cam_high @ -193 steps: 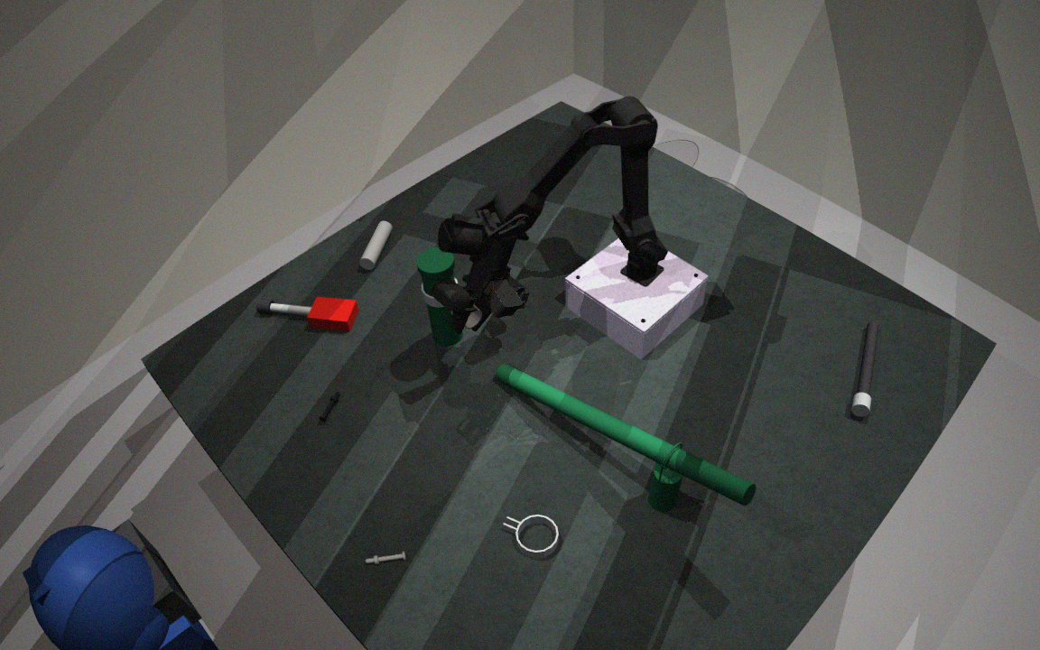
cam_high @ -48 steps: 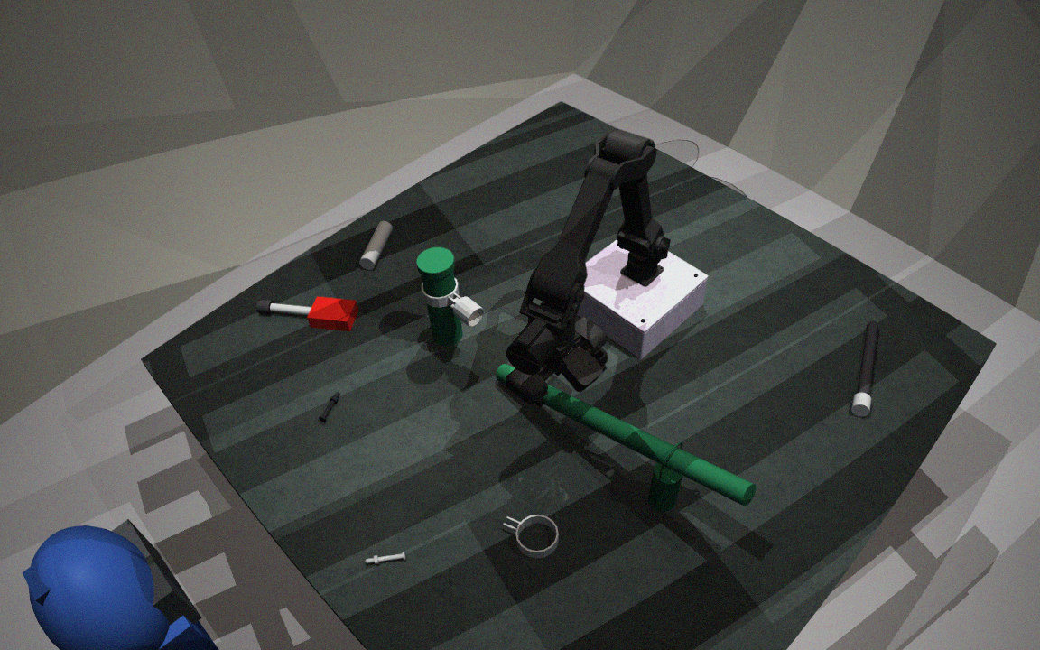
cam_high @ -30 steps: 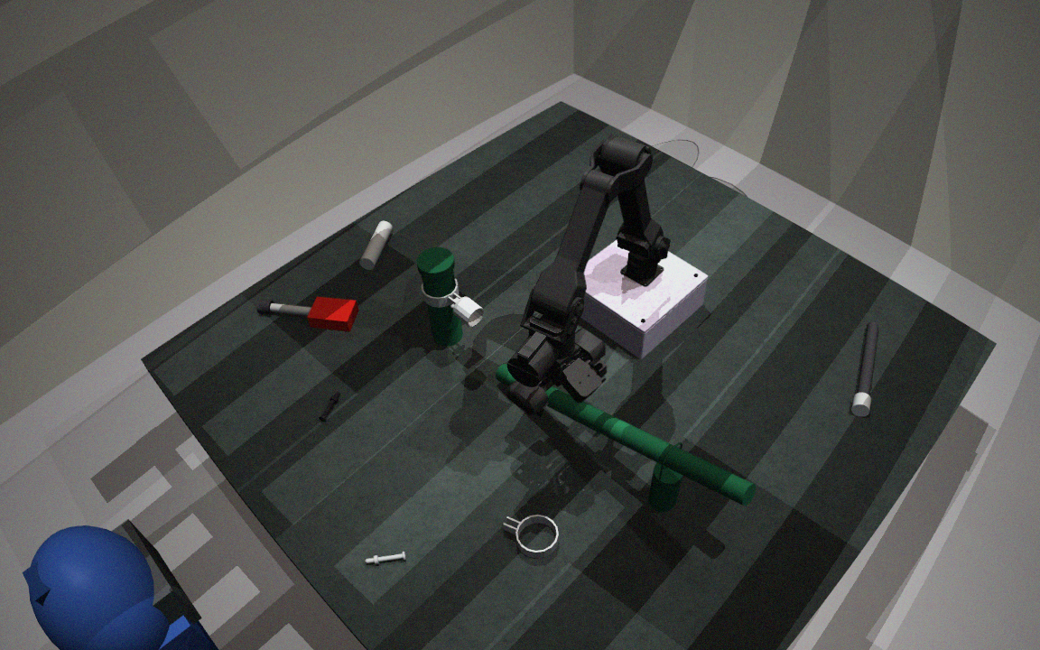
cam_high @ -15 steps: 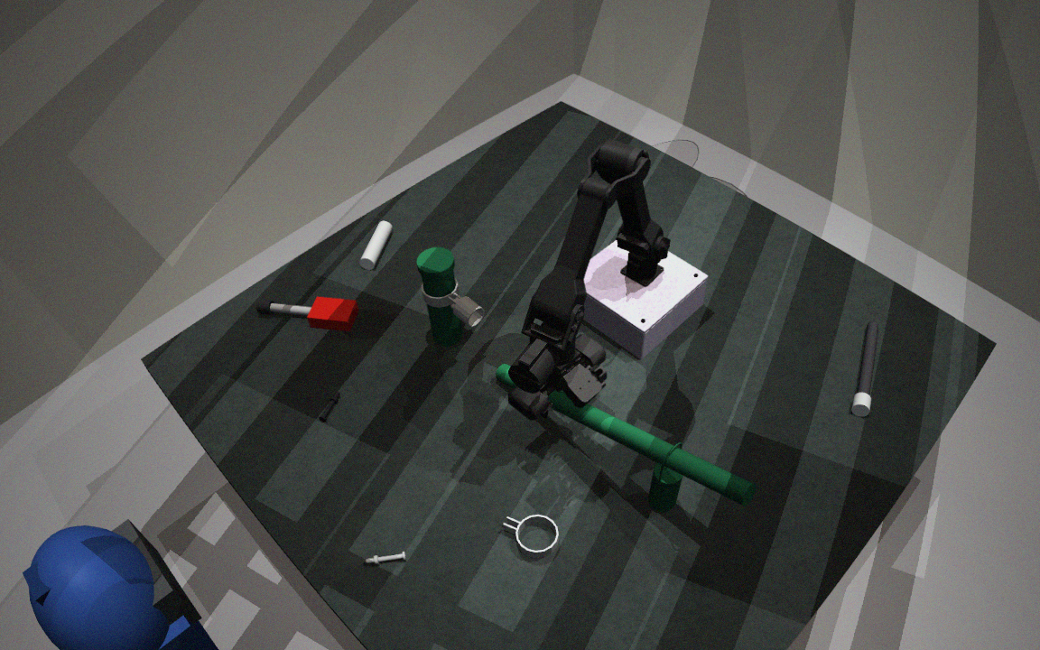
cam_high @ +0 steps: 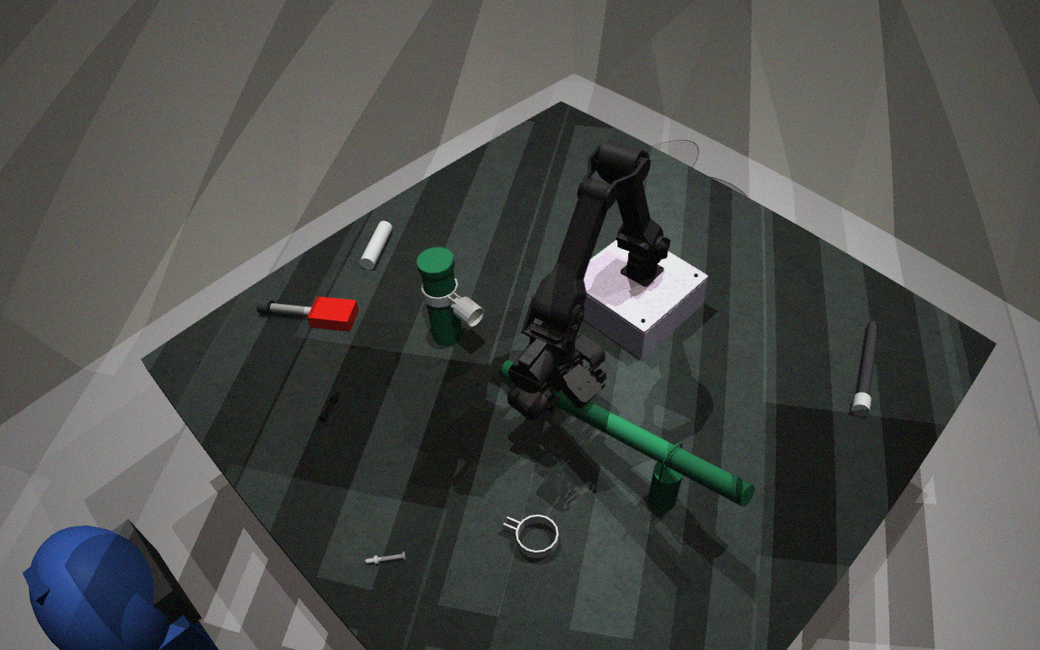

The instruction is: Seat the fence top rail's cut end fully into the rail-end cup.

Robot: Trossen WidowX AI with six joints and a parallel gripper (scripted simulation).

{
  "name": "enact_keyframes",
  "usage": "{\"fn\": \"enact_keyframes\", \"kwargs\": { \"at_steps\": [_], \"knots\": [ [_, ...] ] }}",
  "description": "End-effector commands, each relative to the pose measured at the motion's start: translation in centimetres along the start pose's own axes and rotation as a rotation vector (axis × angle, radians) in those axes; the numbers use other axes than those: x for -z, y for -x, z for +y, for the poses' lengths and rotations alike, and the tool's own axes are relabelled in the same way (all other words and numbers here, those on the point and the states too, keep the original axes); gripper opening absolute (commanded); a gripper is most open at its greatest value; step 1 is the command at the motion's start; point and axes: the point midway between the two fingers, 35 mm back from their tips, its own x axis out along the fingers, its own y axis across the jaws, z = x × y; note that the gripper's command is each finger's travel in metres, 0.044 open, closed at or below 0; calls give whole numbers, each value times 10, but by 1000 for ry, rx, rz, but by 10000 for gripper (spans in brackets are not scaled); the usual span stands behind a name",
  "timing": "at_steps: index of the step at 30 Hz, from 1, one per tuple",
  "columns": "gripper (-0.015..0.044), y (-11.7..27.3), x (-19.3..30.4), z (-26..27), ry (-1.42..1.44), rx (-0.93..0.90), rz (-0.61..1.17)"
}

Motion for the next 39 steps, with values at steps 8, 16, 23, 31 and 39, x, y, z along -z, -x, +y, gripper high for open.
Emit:
{"fn": "enact_keyframes", "kwargs": {
  "at_steps": [8, 16, 23, 31, 39],
  "knots": [
    [0, 5, 0, 0, 3, -6, -2],
    [0, 25, 11, -4, 11, -6, 84],
    [0, 60, 29, -9, 25, -6, 220],
    [0, 73, 35, -10, 32, -6, 268],
    [0, 67, 33, -7, 29, -19, 254]
  ]
}}
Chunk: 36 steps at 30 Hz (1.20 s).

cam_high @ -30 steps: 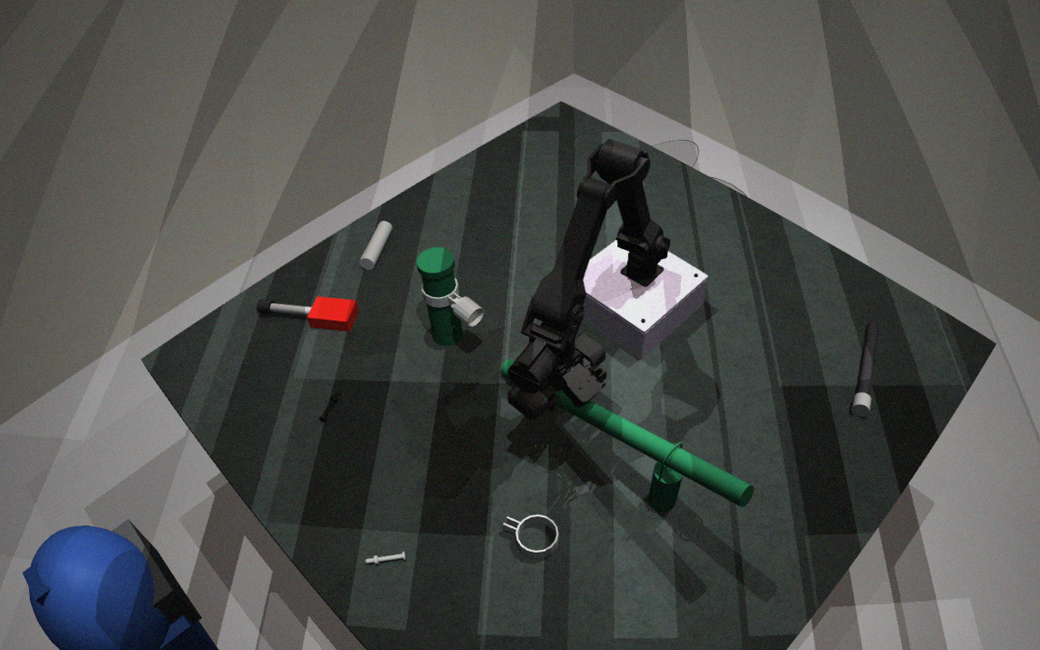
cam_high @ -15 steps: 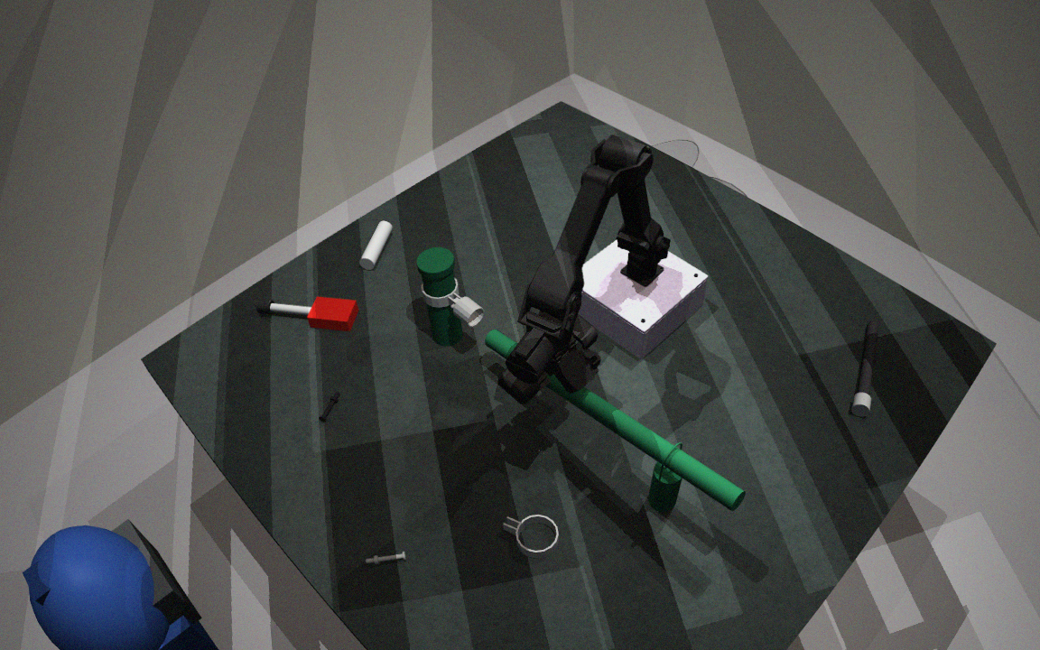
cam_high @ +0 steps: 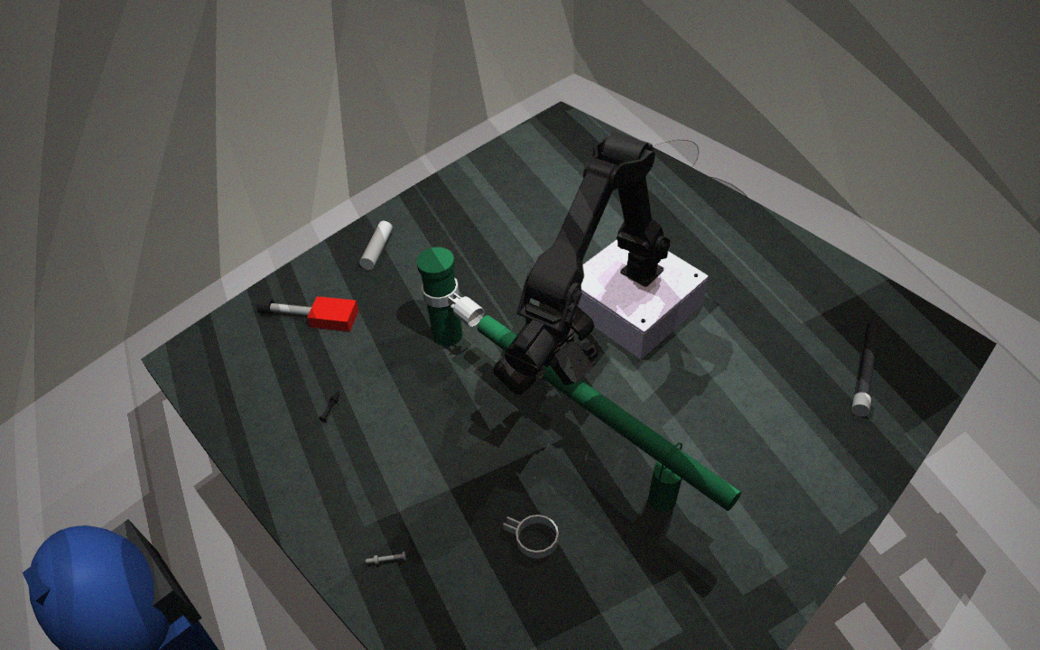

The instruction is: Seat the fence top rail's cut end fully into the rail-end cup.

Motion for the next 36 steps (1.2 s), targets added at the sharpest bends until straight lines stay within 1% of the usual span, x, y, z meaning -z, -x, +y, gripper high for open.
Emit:
{"fn": "enact_keyframes", "kwargs": {
  "at_steps": [1, 36],
  "knots": [
    [0, 0, 0, 0, 0, 0, -1],
    [0, 7, 4, -5, 0, 0, -1]
  ]
}}
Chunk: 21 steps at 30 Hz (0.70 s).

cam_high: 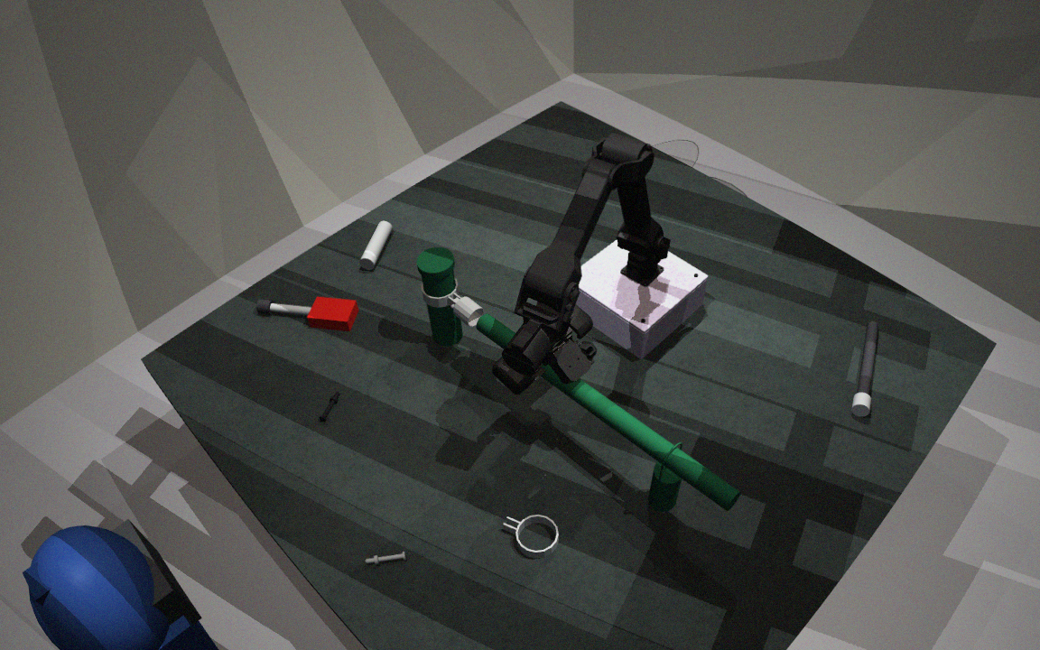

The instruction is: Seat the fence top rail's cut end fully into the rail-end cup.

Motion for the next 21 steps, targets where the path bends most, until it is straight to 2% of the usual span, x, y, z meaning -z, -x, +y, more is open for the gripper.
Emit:
{"fn": "enact_keyframes", "kwargs": {
  "at_steps": [1, 21],
  "knots": [
    [0, 4, 3, -5, -6, 13, 4],
    [0, -3, 20, -2, 2, 1, 1]
  ]
}}
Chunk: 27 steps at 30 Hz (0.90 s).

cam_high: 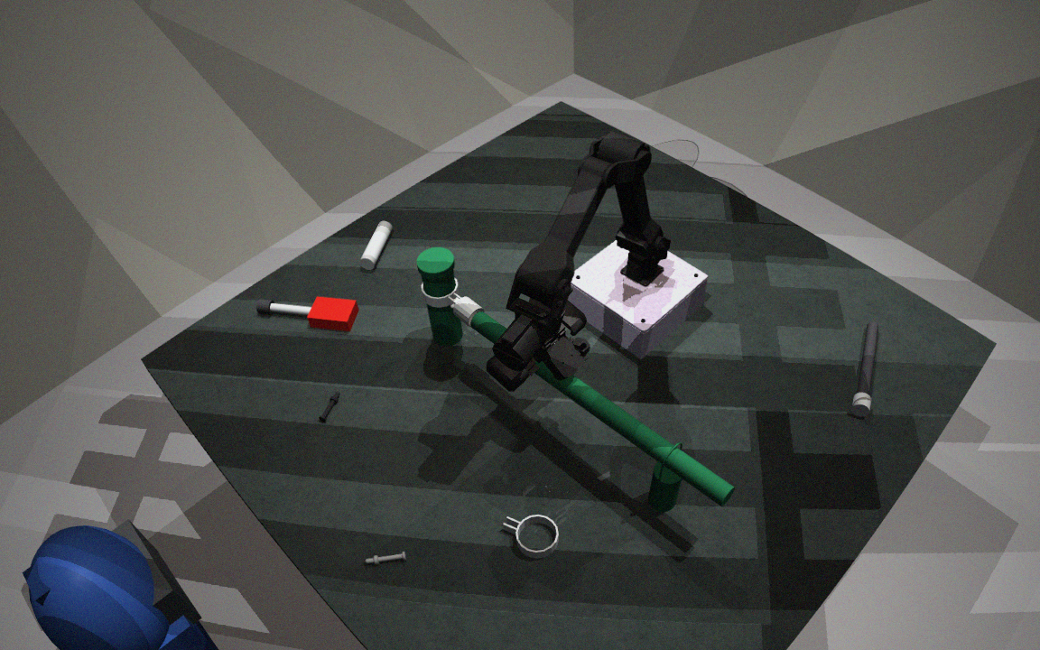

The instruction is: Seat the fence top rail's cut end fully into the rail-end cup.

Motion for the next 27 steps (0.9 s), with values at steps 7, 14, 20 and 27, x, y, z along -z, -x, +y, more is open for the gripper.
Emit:
{"fn": "enact_keyframes", "kwargs": {
  "at_steps": [7, 14, 20, 27],
  "knots": [
    [0, -1, 10, 1, -3, 4, 10],
    [0, -2, 9, 1, -2, 2, 5],
    [0, -3, 7, 1, -2, -1, 0],
    [0, -2, 7, 1, -2, -1, 2]
  ]
}}
